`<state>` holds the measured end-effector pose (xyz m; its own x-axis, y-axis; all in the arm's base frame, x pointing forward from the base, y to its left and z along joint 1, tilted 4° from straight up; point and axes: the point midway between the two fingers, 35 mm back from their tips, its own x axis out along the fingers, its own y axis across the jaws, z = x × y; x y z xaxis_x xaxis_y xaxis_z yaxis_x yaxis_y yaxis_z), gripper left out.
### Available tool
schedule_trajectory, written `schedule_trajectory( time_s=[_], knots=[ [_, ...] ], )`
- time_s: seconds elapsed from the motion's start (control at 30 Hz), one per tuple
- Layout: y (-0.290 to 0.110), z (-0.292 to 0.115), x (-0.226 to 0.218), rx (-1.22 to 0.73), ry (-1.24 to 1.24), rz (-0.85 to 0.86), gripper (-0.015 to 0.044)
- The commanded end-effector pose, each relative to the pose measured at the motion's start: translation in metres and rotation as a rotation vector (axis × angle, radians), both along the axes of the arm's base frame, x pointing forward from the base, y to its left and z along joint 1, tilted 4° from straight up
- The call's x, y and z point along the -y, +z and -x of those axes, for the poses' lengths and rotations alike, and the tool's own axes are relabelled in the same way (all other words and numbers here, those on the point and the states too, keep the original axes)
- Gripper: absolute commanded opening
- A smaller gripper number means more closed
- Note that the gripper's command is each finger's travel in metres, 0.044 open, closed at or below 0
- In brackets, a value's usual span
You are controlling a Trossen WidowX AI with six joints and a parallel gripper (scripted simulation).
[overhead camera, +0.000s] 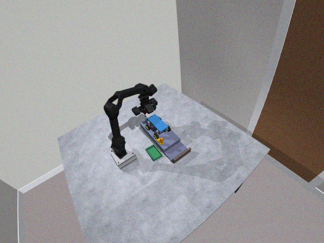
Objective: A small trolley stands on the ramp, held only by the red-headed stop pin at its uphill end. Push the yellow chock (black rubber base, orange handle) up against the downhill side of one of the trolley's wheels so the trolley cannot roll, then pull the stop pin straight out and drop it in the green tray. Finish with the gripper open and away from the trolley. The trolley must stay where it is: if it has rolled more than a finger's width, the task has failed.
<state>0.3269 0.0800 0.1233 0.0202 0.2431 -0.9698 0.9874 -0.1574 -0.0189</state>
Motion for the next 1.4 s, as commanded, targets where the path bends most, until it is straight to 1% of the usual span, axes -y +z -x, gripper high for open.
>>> schedule_trajectory(
  time_s=[0.0,0.2,0.93,1.07,1.17,1.37],
  knots=[
    [0.003,-0.003,-0.007,0.007,-0.003,-0.004,0.0],
    [0.004,-0.001,-0.011,0.007,-0.003,-0.004,0.0],
    [0.001,0.075,-0.025,0.001,-0.002,-0.006,0.0],
    [0.001,0.078,-0.026,0.001,-0.002,-0.006,0.0],
    [0.0,0.079,-0.02,0.001,-0.002,-0.005,0.0],
    [-0.005,0.082,0.005,0.0,-0.003,-0.003,0.0]
  ],
)
